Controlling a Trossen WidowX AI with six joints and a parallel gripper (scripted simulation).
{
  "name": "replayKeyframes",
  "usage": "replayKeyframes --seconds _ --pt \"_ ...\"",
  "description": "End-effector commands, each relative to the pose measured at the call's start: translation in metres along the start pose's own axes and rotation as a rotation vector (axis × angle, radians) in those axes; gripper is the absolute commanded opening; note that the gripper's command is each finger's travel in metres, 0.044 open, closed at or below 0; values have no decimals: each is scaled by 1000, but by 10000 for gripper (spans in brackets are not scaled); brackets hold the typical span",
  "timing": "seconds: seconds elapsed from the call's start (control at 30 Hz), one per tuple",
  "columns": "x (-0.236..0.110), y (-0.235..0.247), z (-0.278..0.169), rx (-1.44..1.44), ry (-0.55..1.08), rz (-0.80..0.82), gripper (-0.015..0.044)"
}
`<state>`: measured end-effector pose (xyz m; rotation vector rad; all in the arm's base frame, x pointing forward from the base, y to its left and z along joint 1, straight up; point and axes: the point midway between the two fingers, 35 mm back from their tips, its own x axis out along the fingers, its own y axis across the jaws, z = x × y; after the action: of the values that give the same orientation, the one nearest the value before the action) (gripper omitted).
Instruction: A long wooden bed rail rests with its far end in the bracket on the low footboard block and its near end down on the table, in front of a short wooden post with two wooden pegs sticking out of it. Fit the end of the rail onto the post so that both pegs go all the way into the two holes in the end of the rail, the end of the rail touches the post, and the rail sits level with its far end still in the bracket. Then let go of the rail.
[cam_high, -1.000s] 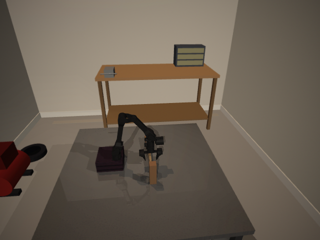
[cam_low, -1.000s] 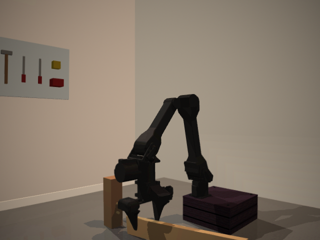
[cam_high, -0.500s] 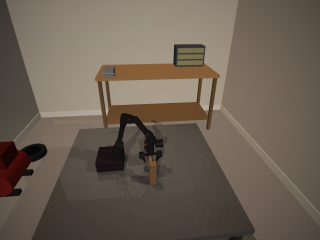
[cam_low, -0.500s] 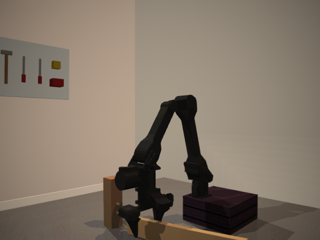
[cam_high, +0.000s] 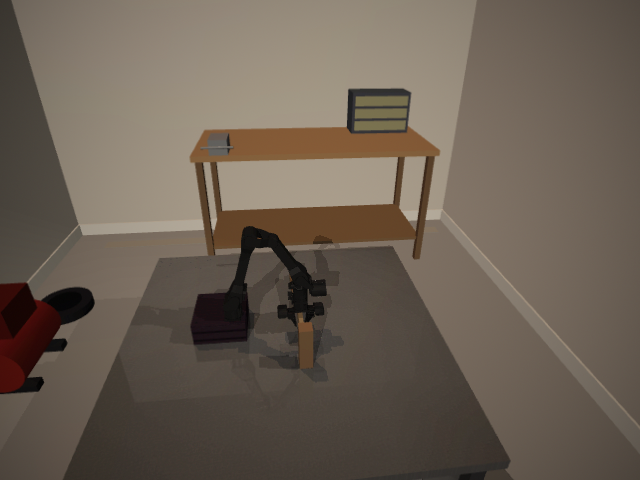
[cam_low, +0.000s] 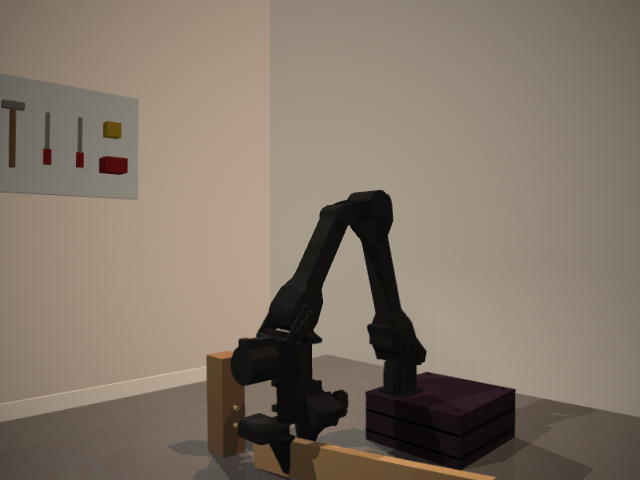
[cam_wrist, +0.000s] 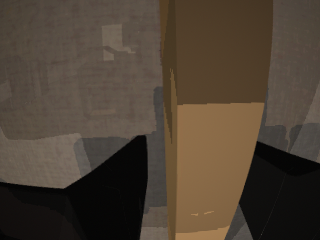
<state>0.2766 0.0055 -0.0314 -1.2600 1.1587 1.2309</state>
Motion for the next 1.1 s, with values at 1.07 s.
replayKeyframes --seconds 1.07 --pt "-6 0 0 -4 4 -1 0"
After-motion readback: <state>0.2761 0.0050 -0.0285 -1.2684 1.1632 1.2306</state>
